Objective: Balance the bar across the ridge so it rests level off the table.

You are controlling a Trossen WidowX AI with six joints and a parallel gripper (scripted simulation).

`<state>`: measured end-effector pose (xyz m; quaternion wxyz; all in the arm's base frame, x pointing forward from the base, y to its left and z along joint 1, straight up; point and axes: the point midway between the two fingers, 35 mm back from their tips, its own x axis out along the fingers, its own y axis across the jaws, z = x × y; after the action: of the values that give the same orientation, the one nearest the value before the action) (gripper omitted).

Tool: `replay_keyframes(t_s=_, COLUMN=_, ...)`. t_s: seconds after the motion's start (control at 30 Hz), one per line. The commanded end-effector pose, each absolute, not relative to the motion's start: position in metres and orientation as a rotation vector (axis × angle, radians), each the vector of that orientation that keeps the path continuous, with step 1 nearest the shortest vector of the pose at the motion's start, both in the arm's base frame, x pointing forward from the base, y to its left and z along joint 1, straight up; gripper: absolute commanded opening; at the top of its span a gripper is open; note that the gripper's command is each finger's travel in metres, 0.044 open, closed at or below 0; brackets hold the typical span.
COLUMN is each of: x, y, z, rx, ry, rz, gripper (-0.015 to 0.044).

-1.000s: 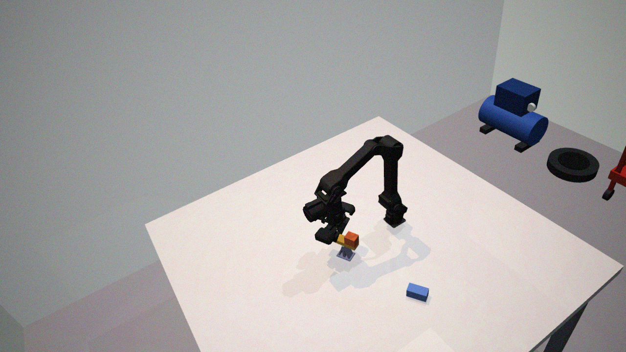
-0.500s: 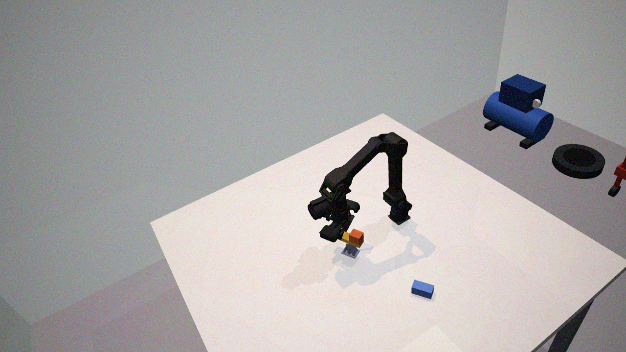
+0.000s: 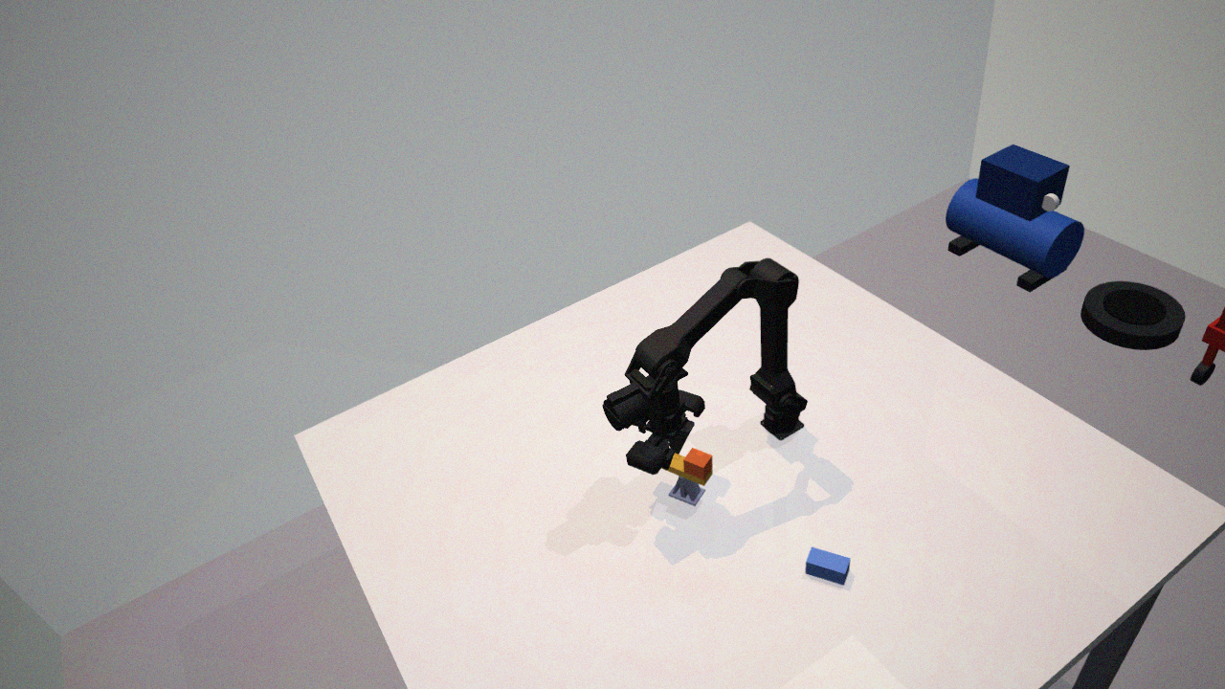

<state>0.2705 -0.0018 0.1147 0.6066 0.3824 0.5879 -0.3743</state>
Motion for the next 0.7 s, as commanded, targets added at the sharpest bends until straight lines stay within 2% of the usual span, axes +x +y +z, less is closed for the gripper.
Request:
replay_keyframes(t_s=0.0, x=0.2709, y=-0.0011, z=0.1142, rx=0.886, ry=1.361, rz=-0.859, gripper=0.0)
replay_keyframes(t_s=0.67, x=0.2706, y=-0.0011, z=0.1125, rx=0.886, ry=1.361, rz=-0.859, gripper=0.0)
